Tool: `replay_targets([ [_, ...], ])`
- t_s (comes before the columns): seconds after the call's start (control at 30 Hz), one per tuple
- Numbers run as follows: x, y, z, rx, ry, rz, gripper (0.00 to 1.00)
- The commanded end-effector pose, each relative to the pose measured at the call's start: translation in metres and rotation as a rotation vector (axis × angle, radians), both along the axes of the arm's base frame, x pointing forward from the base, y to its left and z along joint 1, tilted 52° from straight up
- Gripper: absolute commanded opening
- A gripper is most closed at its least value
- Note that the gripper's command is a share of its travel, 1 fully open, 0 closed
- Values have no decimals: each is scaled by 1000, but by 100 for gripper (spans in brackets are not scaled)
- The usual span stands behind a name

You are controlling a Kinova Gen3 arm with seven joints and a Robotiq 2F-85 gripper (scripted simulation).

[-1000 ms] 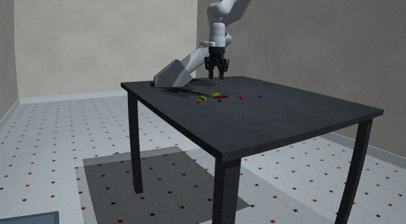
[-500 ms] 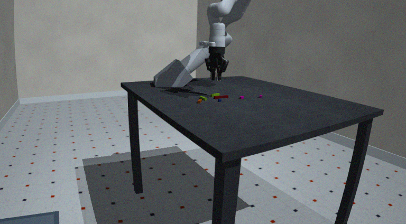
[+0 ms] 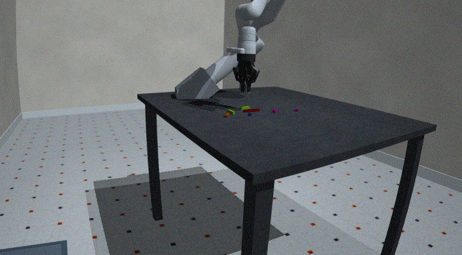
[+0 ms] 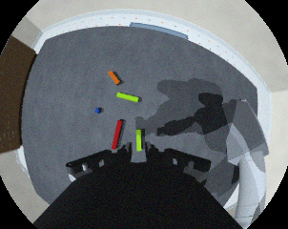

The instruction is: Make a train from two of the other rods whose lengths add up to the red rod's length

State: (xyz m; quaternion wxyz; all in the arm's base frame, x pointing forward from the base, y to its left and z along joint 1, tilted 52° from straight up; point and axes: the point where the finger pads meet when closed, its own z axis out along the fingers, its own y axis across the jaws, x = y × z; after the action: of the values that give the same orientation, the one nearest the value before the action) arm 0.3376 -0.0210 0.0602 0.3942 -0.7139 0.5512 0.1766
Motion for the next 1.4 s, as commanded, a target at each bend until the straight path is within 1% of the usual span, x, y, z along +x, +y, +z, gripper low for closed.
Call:
replay_targets([
  [0.0, 1, 3, -2, 2, -2, -2, 24],
  [0.97, 7, 32, -26, 3, -2, -2, 24],
  [1.37, 9, 38, -30, 3, -3, -3, 24],
])
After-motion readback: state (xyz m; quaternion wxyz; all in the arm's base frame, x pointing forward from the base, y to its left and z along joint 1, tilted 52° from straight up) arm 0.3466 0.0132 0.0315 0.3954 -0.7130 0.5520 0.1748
